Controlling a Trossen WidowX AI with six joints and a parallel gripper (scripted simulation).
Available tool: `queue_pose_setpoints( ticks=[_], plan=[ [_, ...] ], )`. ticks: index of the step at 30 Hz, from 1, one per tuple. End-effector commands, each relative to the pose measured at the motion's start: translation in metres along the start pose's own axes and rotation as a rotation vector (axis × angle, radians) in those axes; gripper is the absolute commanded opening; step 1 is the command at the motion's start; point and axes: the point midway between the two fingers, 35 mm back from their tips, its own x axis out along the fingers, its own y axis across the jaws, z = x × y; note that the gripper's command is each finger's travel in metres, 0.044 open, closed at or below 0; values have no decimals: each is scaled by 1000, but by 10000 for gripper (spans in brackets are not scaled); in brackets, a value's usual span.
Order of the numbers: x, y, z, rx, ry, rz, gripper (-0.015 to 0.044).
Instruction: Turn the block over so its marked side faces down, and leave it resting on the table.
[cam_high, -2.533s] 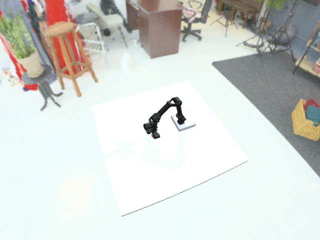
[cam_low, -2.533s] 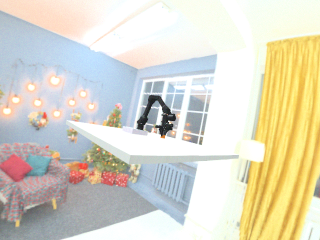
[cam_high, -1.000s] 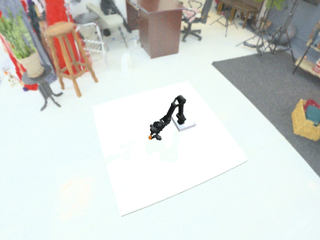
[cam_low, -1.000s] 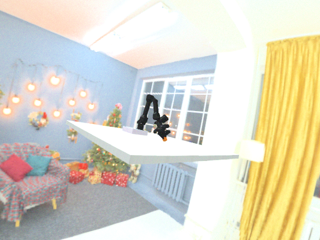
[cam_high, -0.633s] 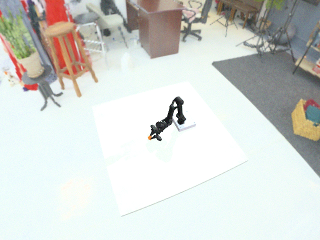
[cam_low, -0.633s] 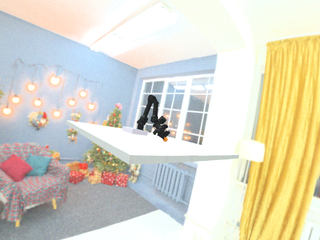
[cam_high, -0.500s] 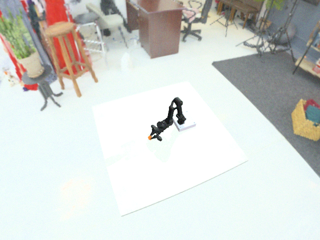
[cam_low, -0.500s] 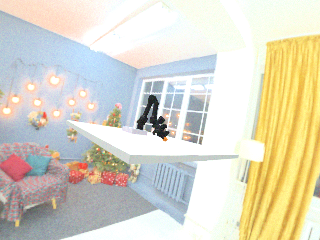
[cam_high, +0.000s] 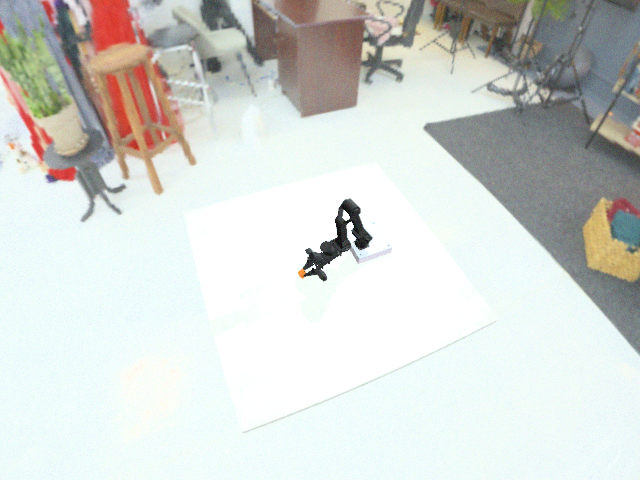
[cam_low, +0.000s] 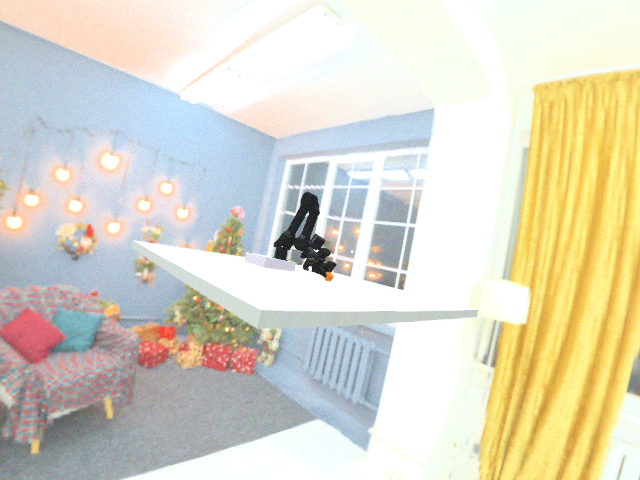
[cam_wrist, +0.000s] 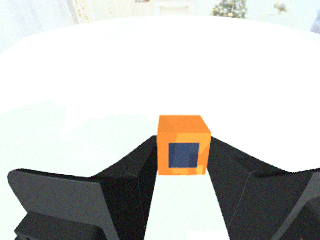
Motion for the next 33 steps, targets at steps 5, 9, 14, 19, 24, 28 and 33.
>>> queue_pose_setpoints(
  ticks=[5,9,14,19,24,28,33],
  plan=[
    [-3,-2,-3,-6,-4,-7,0],
    [-3,-2,-3,-6,-4,-7,0],
    [-3,-2,-3,-6,-4,-7,105],
    [-3,-2,-3,-6,-4,-7,236],
    [-3,-2,-3,-6,-4,-7,368],
    [-3,-2,-3,-6,-4,-7,440],
    [-3,-2,-3,-6,-4,-7,440]
  ],
)
